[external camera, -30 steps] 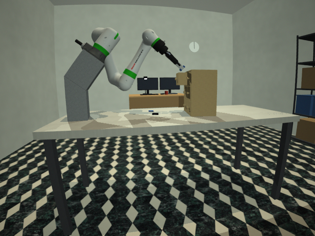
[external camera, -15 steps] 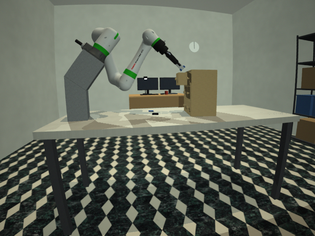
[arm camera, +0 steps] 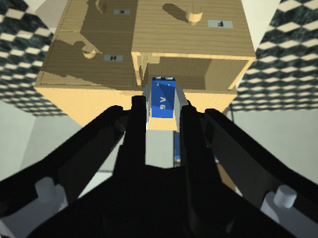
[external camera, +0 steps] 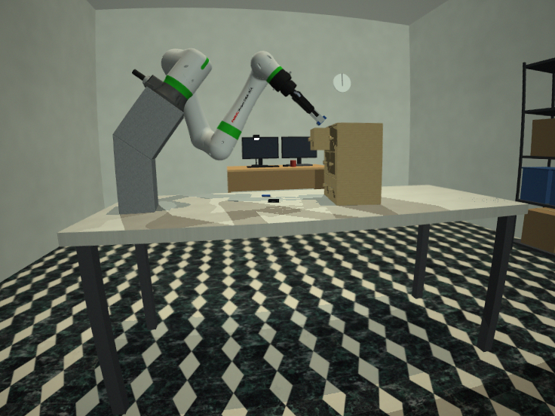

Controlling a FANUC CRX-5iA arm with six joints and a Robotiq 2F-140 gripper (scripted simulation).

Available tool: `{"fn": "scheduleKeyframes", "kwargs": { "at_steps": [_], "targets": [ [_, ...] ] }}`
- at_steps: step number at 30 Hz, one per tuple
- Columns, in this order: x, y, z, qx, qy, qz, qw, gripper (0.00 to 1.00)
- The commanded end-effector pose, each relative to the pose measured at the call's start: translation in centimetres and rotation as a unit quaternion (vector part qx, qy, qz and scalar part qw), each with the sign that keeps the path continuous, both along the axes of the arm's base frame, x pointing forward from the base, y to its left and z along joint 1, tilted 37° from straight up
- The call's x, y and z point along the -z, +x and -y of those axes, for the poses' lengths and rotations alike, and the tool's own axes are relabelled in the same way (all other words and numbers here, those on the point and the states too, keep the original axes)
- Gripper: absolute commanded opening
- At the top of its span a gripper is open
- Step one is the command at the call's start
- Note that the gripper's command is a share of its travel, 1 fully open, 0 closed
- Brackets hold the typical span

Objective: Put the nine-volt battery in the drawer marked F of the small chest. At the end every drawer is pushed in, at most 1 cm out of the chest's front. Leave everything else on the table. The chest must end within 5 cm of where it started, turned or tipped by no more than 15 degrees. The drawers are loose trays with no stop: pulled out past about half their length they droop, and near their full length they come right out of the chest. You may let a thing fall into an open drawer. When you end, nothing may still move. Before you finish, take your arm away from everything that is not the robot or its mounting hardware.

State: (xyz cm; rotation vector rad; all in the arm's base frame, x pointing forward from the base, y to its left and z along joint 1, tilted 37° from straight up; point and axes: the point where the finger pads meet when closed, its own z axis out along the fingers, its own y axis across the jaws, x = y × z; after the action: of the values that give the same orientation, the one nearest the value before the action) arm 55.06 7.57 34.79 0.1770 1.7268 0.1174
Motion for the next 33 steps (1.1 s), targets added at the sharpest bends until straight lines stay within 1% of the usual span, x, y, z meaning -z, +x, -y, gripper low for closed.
{"fn": "scheduleKeyframes", "kwargs": {
  "at_steps": [1, 4, 7, 8, 9, 26, 33],
  "targets": [
    [0.0, 0.0, 0.0, 0.0, 0.0, 0.0, 1.0, 0.21],
    [0.0, 0.0, 0.0, 0.0, 0.0, 0.0, 1.0, 0.21],
    [0.0, 0.0, 0.0, 0.0, 0.0, 0.0, 1.0, 0.26],
    [0.0, 0.0, 0.0, 0.0, 0.0, 0.0, 1.0, 0.26],
    [0.0, 0.0, 0.0, 0.0, 0.0, 0.0, 1.0, 1.0],
    [0.0, -0.1, 0.0, 0.0, 0.0, 0.0, 1.0, 1.0],
    [0.7, -1.1, -0.2, 0.0, 0.0, 0.0, 1.0, 1.0]
  ]
}}
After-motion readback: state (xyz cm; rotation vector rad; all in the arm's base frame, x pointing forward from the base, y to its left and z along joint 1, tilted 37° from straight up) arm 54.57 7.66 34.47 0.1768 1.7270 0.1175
